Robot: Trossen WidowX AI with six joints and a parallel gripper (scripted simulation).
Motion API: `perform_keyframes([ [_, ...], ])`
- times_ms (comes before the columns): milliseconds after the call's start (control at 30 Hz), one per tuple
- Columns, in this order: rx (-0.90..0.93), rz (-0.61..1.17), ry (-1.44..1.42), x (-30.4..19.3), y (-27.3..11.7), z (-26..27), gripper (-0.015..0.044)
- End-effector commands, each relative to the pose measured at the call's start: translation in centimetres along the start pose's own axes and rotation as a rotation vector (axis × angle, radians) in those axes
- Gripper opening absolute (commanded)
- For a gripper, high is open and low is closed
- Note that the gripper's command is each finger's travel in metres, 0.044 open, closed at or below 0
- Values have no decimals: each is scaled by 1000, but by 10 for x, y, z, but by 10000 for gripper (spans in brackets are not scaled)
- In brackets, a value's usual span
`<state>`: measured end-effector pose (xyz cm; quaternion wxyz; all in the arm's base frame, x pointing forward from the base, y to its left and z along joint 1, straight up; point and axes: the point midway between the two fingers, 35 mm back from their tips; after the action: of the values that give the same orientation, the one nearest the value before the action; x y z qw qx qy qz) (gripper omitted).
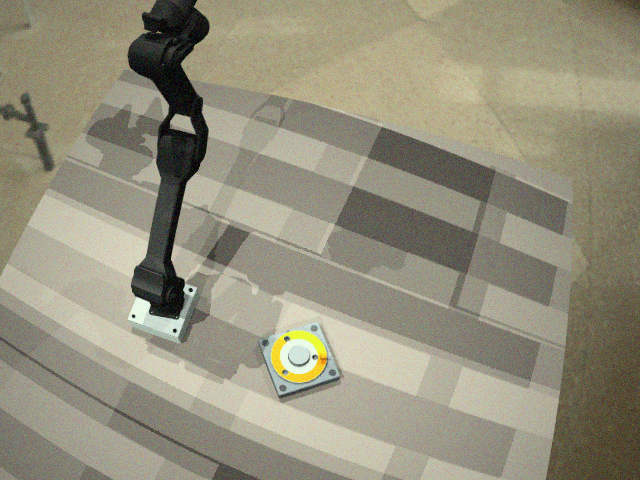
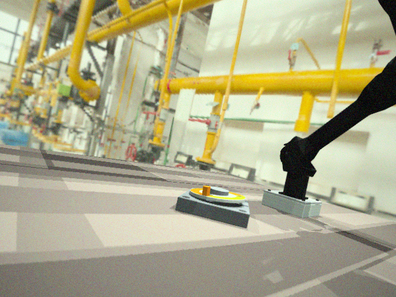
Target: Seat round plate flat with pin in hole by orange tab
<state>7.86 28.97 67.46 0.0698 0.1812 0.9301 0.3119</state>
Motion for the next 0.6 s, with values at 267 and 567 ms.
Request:
perform_keyframes([
  [267,-342,11,54,-9,-67,-121,164],
  [567,-801,85,159,-63,-179,-242,0],
])
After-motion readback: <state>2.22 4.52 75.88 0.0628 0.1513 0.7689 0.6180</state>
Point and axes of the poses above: the point midway between the two fingers, 35 mm back from their tips, its own y axis out along the fingers, its own z axis across the jaws, x = y × z, and after that the axes turned 1 degree about y, right-handed
